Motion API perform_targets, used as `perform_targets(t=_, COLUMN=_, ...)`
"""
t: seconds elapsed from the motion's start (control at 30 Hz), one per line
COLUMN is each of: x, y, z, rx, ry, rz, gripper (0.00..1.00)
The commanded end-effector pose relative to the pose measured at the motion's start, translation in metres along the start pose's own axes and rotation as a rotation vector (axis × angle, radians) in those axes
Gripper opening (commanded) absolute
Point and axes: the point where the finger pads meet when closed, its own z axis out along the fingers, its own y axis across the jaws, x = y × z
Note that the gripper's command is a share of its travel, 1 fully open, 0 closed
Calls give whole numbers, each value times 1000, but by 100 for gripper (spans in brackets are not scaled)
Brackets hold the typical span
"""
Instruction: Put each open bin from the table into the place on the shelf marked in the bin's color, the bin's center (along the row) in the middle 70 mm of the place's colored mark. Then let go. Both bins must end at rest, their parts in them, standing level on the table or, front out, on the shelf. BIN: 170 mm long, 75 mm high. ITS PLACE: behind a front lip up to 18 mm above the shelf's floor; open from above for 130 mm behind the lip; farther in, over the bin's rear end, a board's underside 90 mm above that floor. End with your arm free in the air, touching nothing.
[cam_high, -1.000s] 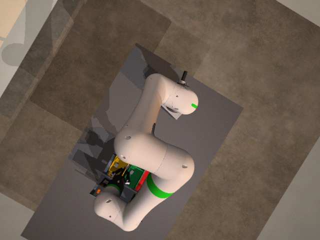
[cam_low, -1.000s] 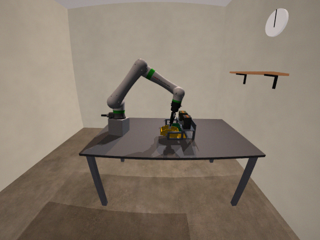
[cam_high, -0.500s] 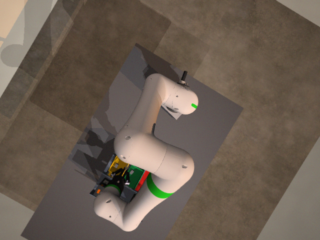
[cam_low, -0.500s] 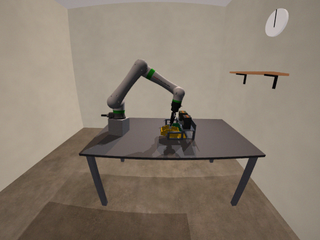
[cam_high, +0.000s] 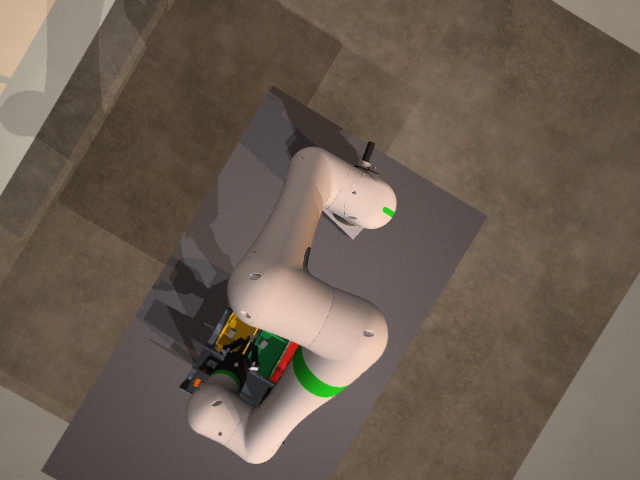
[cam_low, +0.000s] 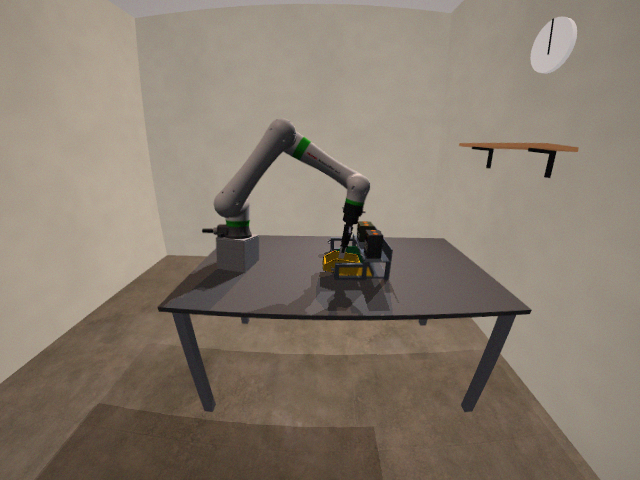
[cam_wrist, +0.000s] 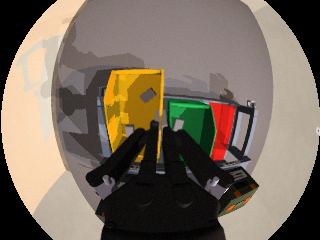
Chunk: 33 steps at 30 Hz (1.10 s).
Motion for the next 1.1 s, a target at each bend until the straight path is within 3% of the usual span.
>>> perform_targets(t=0.0, x=-2, y=0, z=0, rx=0, ry=-5, rz=0, gripper=0)
perform_targets(t=1.07, x=-7, y=0, z=-1, rx=0, ry=-16, rz=0, gripper=0)
